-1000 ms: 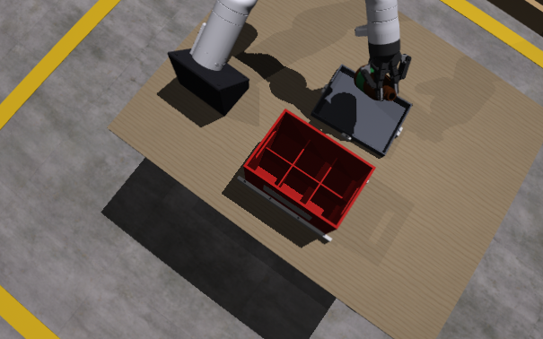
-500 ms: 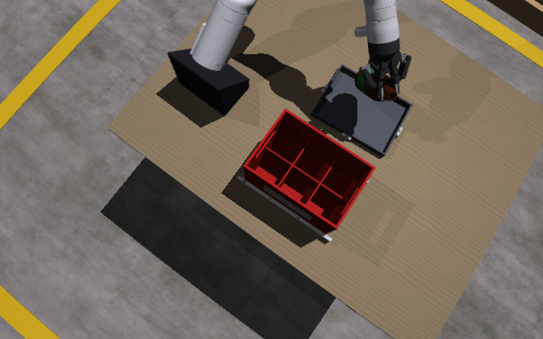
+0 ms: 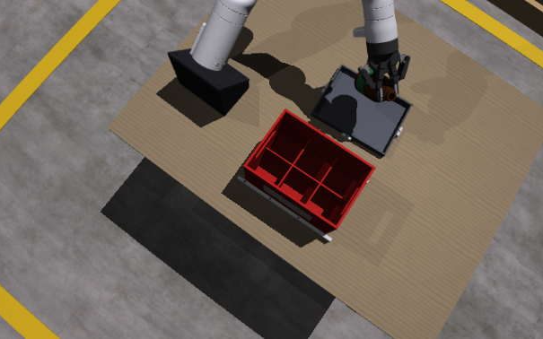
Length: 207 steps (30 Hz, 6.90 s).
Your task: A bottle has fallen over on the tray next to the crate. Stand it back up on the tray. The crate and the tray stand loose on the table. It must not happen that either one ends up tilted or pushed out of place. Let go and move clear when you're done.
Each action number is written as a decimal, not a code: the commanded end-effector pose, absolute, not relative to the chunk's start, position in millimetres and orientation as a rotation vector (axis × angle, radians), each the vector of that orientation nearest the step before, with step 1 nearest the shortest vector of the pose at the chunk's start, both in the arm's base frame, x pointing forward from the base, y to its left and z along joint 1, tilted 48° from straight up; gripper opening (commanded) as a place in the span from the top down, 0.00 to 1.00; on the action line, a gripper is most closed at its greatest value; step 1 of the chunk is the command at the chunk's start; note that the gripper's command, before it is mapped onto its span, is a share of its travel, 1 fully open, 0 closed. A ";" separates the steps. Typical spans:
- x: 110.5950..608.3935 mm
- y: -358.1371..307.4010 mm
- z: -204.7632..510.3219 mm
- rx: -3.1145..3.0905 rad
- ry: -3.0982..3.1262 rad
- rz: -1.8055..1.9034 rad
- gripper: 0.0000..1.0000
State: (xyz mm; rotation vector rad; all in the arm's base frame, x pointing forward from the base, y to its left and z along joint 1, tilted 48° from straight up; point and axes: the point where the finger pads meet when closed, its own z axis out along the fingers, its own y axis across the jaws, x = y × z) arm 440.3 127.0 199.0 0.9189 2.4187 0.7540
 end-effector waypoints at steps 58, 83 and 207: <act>434.8 119.0 195.3 0.939 2.389 0.691 1.00; 434.8 119.0 195.3 0.939 2.389 0.691 1.00; 434.3 119.3 195.4 0.959 2.236 0.584 1.00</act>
